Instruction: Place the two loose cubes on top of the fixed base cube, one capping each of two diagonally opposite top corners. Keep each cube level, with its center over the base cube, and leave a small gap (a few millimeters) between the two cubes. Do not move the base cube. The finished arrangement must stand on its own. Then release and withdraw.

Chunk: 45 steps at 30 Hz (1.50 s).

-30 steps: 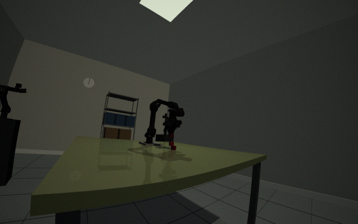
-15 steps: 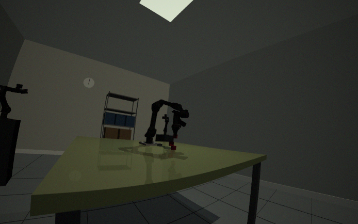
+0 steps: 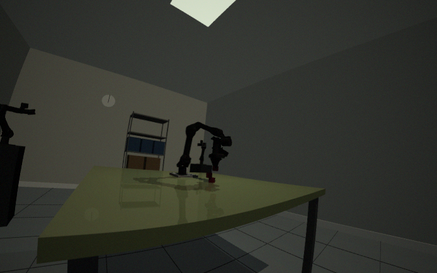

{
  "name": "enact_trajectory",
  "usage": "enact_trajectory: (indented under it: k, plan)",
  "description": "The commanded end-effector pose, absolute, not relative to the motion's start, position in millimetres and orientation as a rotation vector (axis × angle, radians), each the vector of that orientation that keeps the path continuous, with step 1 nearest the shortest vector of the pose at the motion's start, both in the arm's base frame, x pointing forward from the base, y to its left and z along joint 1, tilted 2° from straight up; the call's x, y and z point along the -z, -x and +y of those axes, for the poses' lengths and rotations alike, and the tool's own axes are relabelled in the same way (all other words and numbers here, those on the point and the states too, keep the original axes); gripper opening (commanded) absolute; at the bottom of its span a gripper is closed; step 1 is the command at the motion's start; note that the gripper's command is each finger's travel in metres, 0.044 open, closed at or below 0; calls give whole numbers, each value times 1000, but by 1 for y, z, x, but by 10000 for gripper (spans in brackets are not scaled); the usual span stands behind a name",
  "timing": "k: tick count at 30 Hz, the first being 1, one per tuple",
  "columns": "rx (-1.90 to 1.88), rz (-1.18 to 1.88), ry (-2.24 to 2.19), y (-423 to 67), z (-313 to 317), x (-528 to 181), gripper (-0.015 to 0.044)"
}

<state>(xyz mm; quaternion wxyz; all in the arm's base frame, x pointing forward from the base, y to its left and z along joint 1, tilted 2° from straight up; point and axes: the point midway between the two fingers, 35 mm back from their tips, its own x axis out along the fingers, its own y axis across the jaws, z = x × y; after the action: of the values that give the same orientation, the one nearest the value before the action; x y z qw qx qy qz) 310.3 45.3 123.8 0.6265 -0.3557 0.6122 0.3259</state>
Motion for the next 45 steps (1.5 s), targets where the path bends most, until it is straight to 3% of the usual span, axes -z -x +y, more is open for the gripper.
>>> enact_trajectory:
  k: [1,45]
  plan:
    - [-752,1404,824,-310,44,-112,105]
    - [-744,1407,817,-312,42,-77,105]
